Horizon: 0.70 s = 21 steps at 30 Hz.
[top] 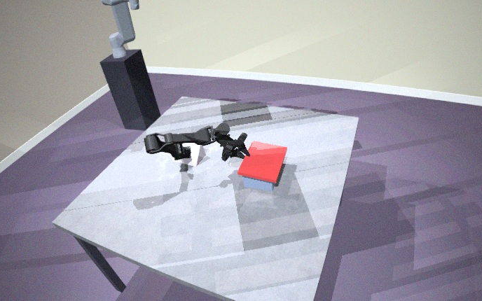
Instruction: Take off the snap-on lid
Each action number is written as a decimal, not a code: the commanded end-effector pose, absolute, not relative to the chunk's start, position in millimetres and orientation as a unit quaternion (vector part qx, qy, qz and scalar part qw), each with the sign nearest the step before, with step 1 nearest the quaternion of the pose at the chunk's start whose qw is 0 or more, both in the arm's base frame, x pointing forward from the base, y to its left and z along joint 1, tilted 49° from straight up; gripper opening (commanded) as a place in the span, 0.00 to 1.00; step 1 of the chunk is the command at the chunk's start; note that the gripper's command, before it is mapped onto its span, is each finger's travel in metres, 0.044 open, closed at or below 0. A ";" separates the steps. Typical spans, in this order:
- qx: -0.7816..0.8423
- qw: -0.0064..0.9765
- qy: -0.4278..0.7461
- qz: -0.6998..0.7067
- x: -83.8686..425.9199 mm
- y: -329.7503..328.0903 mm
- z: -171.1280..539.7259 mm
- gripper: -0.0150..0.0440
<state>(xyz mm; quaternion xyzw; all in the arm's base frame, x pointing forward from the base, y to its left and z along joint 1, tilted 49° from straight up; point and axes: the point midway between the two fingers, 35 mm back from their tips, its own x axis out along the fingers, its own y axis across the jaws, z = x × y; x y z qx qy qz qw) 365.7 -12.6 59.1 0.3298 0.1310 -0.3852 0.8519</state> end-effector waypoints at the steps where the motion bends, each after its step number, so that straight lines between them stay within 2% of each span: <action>1: 0.330 0.852 0.132 -0.384 366.2 -8.8 62.2 0.25; 21: 0.330 0.852 0.132 -0.384 375.2 9.9 79.0 0.25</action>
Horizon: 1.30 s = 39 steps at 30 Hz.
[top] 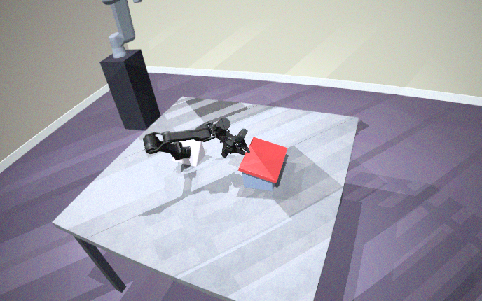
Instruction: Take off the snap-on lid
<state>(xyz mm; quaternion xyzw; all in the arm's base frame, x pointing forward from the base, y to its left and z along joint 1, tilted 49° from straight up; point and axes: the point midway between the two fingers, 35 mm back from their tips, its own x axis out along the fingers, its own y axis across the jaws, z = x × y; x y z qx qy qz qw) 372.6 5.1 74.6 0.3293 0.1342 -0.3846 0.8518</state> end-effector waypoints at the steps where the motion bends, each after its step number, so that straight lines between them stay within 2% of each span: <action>1: 0.330 0.852 0.132 -0.384 375.8 10.8 79.8 0.25; 39: 0.331 0.852 0.132 -0.383 407.4 43.7 110.3 0.25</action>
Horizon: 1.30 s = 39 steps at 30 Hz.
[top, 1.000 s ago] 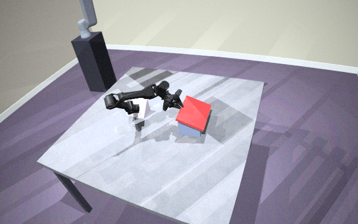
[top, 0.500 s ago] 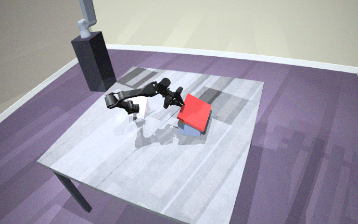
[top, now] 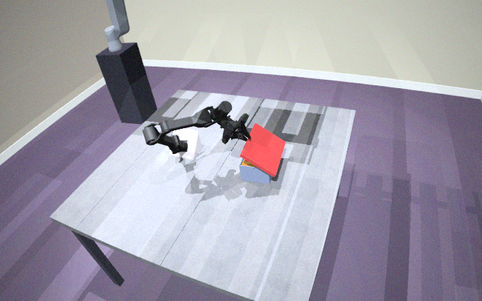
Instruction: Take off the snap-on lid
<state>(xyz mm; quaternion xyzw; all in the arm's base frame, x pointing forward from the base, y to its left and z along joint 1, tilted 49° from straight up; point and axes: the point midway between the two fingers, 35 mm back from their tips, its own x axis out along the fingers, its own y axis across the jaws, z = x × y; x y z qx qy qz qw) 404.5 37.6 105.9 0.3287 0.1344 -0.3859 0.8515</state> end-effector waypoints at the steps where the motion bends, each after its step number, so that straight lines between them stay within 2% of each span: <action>1: 0.331 0.852 0.132 -0.383 407.6 44.7 111.2 0.25; 39: 0.331 0.852 0.133 -0.383 414.6 81.2 143.5 0.25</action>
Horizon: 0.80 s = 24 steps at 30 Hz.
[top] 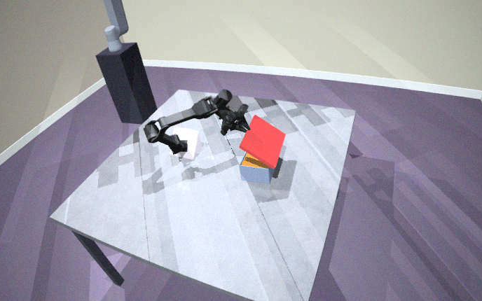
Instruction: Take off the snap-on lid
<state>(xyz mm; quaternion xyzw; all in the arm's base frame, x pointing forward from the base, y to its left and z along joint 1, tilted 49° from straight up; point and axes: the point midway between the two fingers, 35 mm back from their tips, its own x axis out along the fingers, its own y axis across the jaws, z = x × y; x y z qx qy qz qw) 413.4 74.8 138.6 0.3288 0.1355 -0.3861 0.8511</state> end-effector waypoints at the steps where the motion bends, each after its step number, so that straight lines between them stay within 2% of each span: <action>1: 0.331 0.852 0.133 -0.383 414.8 82.2 144.4 0.25; 24: 0.332 0.852 0.133 -0.383 411.9 103.6 119.9 0.25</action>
